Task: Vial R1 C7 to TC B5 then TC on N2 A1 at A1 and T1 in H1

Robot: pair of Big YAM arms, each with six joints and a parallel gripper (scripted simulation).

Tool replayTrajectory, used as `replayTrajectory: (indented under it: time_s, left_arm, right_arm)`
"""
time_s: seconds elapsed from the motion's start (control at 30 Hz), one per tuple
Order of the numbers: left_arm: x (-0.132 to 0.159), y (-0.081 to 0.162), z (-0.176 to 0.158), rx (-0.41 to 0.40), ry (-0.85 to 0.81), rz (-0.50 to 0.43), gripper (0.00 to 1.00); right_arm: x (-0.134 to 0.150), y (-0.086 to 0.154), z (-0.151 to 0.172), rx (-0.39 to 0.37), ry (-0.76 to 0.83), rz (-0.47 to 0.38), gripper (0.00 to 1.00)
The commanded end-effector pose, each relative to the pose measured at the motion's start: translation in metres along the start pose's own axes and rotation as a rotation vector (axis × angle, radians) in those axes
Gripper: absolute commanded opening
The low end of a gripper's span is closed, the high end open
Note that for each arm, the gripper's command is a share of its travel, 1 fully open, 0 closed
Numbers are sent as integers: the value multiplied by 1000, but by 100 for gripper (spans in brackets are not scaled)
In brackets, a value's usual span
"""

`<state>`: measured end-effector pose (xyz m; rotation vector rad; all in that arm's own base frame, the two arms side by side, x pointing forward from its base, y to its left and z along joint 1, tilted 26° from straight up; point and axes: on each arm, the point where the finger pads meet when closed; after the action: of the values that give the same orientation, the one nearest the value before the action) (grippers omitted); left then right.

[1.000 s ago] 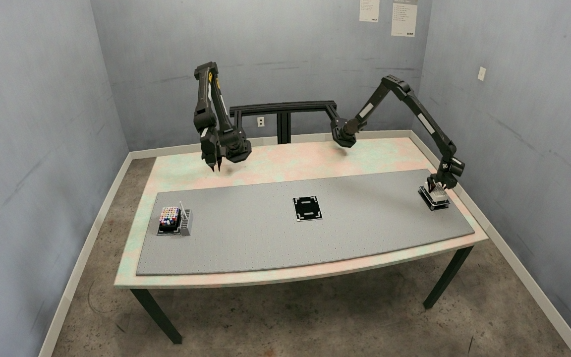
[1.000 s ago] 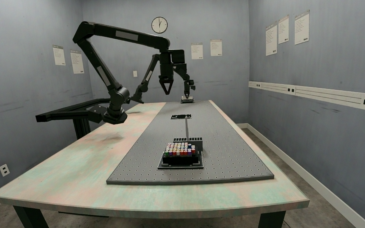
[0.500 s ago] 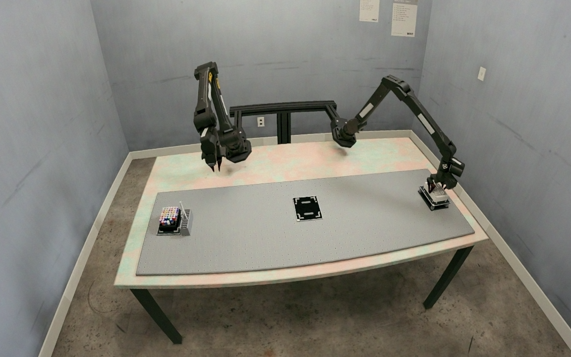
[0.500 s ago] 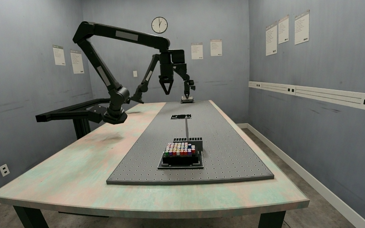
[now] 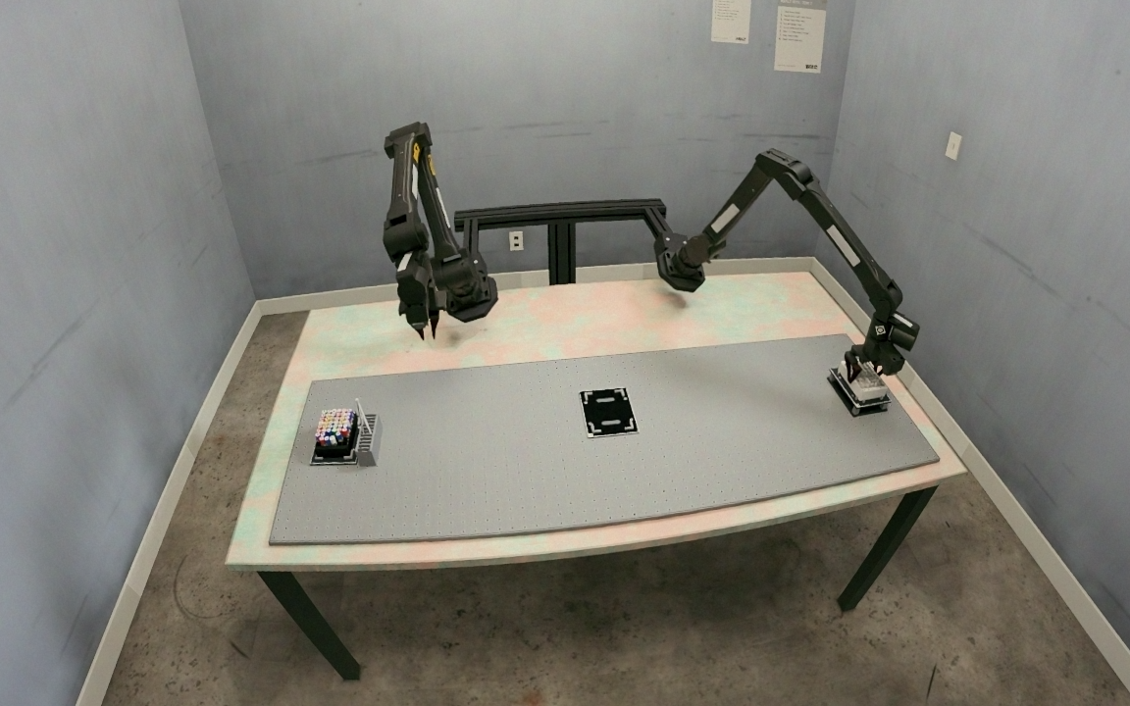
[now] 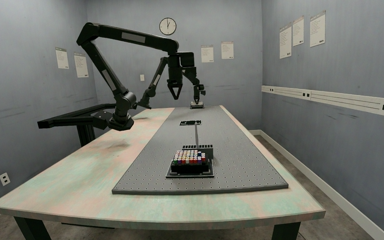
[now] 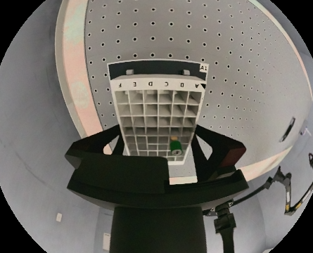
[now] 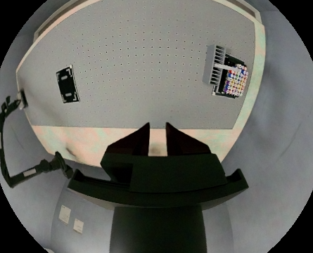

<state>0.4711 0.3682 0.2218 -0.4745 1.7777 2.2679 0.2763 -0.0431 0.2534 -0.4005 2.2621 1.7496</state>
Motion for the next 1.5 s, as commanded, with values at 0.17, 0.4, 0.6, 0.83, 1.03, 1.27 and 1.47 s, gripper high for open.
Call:
replayTrajectory:
  time_s: [0.17, 0.4, 0.6, 0.83, 1.03, 1.27, 1.47]
  left_arm:
    - [-7, -3, -1, -9, -4, -13, 0]
    - [-11, 10, 6, -20, -2, -28, 0]
    - [-11, 10, 6, -20, -2, -28, 0]
    - [-11, 9, 6, -20, -2, -28, 100]
    - [-11, 9, 6, -20, -2, -28, 100]
    - [-11, 9, 6, -20, -2, -28, 100]
    - [-10, 21, 1, -20, -5, -30, 100]
  right_arm:
    - [-10, 12, -5, 7, -22, -31, 24]
    - [-10, 12, -5, 7, -22, -31, 24]
    - [-10, 12, -5, 7, -22, -31, 24]
    - [-10, 12, -5, 7, -22, -31, 24]
    - [-10, 12, -5, 7, -22, -31, 24]
    - [-10, 12, -5, 7, -22, -31, 24]
    - [-10, 12, -5, 7, -22, -31, 24]
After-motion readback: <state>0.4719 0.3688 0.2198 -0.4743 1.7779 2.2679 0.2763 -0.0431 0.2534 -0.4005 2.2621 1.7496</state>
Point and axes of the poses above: on each arm, the point where the finger pads meet when closed, its own y axis back along the fingers, its own z axis across the jaws, x = y × z, and after that the axes turned 2 degrees about y, right-handed
